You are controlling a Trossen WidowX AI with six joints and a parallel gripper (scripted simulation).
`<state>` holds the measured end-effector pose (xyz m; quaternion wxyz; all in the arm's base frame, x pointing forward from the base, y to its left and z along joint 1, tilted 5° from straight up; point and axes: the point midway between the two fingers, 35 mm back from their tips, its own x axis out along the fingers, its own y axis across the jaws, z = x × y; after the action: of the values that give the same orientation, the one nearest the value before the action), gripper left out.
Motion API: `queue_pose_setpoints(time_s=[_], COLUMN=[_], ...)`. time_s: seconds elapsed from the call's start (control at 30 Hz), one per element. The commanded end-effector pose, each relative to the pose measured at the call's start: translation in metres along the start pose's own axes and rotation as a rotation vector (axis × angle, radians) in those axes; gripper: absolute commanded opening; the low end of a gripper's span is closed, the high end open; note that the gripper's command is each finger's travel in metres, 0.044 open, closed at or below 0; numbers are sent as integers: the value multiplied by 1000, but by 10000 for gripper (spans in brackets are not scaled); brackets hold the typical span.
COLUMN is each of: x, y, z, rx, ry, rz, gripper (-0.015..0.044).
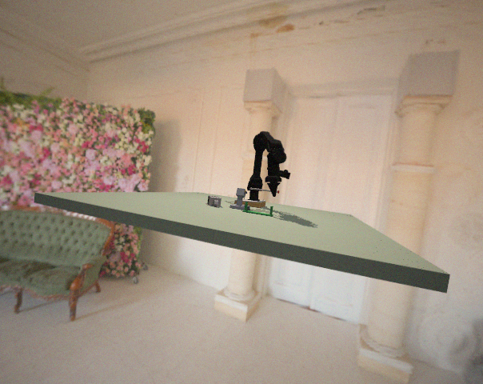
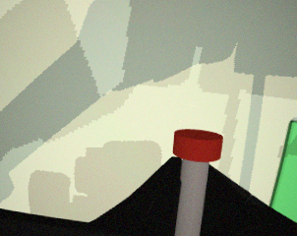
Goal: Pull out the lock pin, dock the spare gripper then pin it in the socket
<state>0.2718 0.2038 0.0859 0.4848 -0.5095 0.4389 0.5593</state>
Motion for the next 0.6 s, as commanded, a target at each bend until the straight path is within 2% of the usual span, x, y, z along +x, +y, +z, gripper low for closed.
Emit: queue_pose_setpoints(time_s=[0.0, 0.57], x=[2, -5], y=[0, -37], z=[0, 19], rx=[0, 21], ry=[1, -2], rz=[2, -5], gripper=[0, 0])
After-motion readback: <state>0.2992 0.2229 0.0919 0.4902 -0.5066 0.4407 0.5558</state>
